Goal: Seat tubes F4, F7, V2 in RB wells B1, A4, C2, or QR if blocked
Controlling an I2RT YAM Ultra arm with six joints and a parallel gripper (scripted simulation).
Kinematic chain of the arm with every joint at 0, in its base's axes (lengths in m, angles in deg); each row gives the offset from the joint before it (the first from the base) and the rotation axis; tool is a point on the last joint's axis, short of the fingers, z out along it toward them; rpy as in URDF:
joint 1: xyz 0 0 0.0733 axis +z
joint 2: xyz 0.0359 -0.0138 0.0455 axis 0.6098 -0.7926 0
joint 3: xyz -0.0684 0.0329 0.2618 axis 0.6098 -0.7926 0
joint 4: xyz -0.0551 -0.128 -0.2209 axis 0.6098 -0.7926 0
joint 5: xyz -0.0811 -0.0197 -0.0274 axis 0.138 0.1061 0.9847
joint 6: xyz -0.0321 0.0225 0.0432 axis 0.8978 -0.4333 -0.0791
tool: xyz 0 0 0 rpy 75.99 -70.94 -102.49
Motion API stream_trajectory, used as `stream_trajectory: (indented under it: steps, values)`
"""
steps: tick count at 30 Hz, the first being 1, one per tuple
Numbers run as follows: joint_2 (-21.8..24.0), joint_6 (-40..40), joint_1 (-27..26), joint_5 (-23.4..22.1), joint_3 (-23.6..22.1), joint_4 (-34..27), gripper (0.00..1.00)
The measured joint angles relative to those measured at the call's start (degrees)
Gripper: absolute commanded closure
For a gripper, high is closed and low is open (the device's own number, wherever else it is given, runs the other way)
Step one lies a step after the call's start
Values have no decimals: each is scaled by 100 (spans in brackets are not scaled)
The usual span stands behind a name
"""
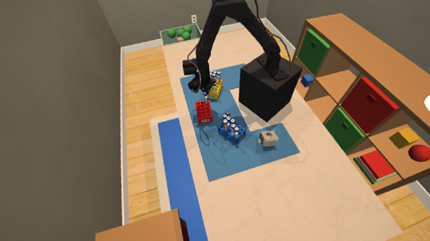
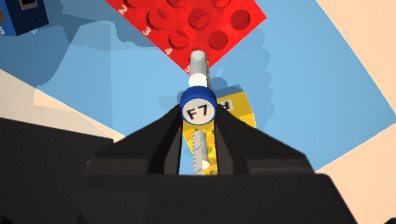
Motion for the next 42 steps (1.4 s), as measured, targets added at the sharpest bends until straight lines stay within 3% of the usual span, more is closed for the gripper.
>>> stream_trajectory:
  steps: [42]
  values:
    - [-103, 0, -17, -15, -11, 133, 100]
